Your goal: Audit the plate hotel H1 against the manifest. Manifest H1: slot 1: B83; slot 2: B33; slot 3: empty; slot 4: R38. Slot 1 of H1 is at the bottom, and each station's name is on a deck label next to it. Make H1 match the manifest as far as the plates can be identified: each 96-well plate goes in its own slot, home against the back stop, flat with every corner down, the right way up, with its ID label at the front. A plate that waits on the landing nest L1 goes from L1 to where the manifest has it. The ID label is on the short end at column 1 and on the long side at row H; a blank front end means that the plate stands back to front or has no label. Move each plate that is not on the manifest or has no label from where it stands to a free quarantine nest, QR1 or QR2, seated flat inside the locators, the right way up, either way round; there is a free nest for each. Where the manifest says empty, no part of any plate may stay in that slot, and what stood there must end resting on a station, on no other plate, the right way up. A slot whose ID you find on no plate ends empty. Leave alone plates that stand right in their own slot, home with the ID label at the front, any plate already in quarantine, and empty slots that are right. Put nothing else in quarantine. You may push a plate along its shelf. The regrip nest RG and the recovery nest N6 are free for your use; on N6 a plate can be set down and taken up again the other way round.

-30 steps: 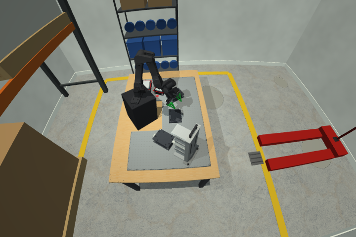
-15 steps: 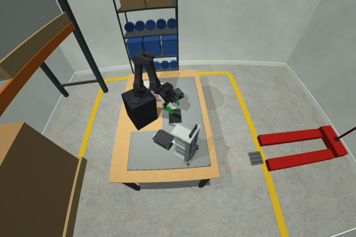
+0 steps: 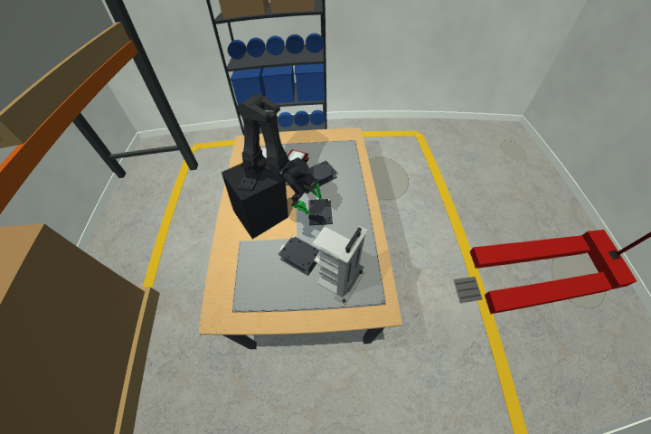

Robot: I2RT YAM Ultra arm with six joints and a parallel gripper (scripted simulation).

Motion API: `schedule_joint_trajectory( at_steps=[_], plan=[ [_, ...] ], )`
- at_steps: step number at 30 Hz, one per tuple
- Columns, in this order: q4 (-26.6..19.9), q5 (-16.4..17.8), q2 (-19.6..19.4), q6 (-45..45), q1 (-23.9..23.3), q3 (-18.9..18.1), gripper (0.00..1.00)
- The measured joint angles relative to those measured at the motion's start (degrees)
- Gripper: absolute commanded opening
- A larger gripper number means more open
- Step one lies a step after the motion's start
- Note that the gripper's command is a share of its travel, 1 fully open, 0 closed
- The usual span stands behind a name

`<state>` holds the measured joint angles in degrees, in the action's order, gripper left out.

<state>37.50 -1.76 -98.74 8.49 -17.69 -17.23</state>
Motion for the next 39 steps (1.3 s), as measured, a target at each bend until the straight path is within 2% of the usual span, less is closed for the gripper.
schedule_joint_trajectory(
  at_steps=[5, 14, 25, 34, 39],
  plan=[
    [0.7, 2.5, 0.0, -2.3, -2.7, 0.2, 1.0],
    [1.7, 8.0, -0.6, -7.6, -11.2, 0.6, 1.0],
    [1.0, 14.2, -1.8, -13.6, -19.5, 0.6, 1.0],
    [-0.6, 19.3, -3.6, -19.2, -27.4, -1.5, 1.0],
    [-1.6, 21.7, -4.1, -21.7, -29.9, -2.2, 1.0]
  ],
)
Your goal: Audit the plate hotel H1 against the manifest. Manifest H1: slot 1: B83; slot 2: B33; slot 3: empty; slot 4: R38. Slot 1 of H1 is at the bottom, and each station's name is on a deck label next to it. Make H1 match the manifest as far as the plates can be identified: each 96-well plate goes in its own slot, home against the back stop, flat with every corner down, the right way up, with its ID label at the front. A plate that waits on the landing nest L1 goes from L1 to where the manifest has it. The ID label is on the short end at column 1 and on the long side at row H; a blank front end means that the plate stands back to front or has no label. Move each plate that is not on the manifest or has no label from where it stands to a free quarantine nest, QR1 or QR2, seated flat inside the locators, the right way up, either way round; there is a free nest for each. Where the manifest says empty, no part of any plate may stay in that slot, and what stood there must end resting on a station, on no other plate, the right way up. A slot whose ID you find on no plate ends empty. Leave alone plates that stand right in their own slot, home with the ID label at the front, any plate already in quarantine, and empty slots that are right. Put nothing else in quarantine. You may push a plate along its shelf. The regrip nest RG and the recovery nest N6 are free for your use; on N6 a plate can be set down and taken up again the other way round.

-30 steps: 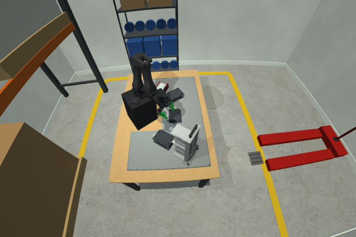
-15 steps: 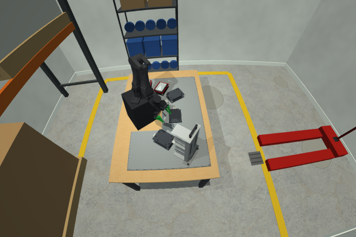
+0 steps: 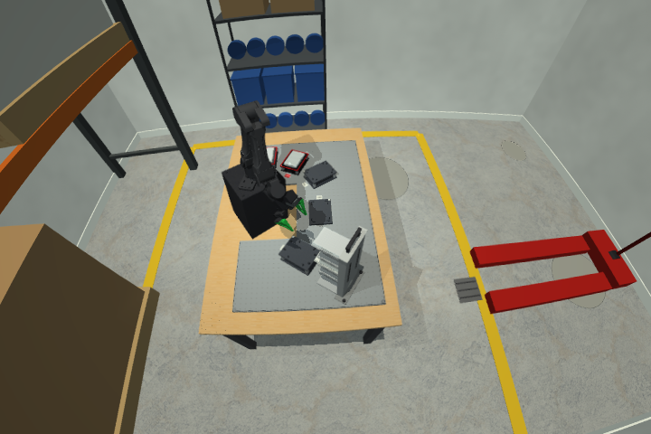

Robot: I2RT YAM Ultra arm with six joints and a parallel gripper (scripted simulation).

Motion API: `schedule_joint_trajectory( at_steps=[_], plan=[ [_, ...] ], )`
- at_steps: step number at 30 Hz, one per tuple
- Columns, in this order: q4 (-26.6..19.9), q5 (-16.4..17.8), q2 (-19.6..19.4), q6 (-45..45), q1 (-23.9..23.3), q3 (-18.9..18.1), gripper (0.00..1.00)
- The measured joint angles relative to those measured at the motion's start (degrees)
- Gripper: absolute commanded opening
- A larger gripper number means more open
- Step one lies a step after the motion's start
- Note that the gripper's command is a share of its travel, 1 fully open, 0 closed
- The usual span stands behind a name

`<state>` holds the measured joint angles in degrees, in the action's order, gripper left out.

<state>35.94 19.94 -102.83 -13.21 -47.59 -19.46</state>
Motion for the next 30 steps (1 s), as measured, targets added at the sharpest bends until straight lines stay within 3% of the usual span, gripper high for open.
schedule_joint_trajectory(
  at_steps=[15, 30],
  plan=[
    [-5.0, 6.6, -3.2, -8.4, -10.4, -4.9, 1.0],
    [-19.4, 8.5, 9.7, -10.9, -12.0, -8.3, 1.0]
  ],
)
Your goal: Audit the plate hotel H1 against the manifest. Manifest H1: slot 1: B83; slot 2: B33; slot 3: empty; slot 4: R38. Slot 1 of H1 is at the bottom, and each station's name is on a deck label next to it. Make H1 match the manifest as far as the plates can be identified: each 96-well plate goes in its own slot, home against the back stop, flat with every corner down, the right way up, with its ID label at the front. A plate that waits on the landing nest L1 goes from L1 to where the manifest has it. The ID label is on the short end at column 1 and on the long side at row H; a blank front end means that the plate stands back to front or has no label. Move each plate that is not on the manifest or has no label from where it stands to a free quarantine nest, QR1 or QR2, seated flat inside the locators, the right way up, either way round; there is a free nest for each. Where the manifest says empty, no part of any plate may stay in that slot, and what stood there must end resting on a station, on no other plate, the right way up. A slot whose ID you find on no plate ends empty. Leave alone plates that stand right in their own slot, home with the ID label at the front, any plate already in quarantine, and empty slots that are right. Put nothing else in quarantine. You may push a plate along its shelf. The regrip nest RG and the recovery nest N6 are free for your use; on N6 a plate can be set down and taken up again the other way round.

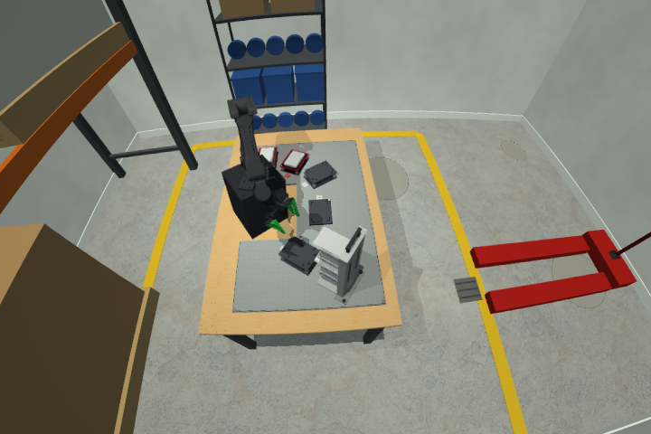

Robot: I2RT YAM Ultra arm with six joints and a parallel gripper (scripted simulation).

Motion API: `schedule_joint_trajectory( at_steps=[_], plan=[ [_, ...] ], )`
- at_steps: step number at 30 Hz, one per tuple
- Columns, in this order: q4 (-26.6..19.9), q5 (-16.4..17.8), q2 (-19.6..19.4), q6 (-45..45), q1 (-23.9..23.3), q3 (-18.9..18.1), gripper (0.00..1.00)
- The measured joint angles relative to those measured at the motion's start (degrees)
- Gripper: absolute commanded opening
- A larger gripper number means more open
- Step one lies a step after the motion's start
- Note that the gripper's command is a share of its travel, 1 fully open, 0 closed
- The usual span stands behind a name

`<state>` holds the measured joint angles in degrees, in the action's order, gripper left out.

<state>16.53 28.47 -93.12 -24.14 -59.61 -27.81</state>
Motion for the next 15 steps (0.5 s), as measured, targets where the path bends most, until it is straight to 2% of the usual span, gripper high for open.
schedule_joint_trajectory(
  at_steps=[6, 15],
  plan=[
    [-6.2, 0.3, 3.2, -0.5, -0.4, -1.3, 1.0],
    [-15.6, 0.9, 9.0, -1.3, -1.4, -5.5, 1.0]
  ],
)
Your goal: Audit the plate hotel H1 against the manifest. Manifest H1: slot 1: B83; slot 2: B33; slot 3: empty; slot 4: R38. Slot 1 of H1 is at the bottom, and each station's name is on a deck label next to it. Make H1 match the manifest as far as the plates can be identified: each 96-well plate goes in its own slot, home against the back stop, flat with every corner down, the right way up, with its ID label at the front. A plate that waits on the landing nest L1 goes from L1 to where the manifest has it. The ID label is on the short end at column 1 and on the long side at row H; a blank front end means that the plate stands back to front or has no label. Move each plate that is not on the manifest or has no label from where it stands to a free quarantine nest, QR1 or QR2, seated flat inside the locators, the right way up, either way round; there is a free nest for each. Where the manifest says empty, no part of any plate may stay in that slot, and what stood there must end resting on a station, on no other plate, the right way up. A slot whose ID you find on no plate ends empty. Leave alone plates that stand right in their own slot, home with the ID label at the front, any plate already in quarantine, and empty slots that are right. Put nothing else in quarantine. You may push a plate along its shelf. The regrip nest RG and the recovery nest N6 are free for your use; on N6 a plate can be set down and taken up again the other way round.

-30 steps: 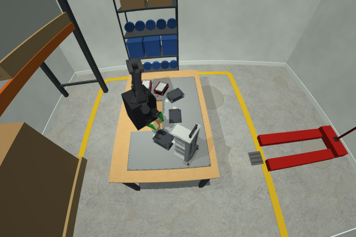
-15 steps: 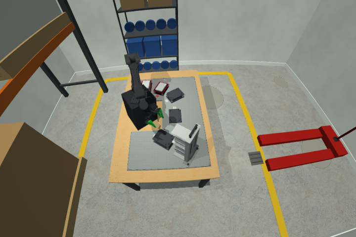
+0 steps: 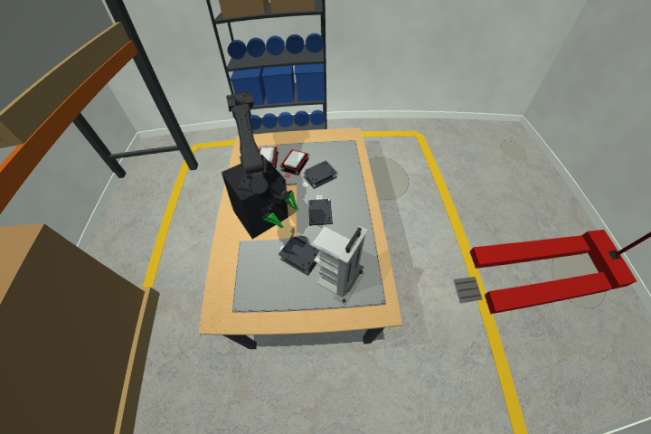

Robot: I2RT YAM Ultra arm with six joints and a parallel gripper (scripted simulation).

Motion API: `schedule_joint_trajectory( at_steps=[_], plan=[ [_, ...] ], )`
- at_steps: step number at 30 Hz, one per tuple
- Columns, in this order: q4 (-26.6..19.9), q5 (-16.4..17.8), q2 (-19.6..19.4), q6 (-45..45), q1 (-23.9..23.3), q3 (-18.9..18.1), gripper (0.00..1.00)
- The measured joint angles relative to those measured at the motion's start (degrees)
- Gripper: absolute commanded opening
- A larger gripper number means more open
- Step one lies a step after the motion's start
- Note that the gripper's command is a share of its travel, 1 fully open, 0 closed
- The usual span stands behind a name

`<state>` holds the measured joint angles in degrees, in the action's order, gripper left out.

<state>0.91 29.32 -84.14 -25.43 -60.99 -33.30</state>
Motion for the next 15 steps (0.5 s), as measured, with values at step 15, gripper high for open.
schedule_joint_trajectory(
  at_steps=[15],
  plan=[
    [-10.1, 0.6, 4.1, -0.8, -0.8, -4.7, 1.0]
  ],
)
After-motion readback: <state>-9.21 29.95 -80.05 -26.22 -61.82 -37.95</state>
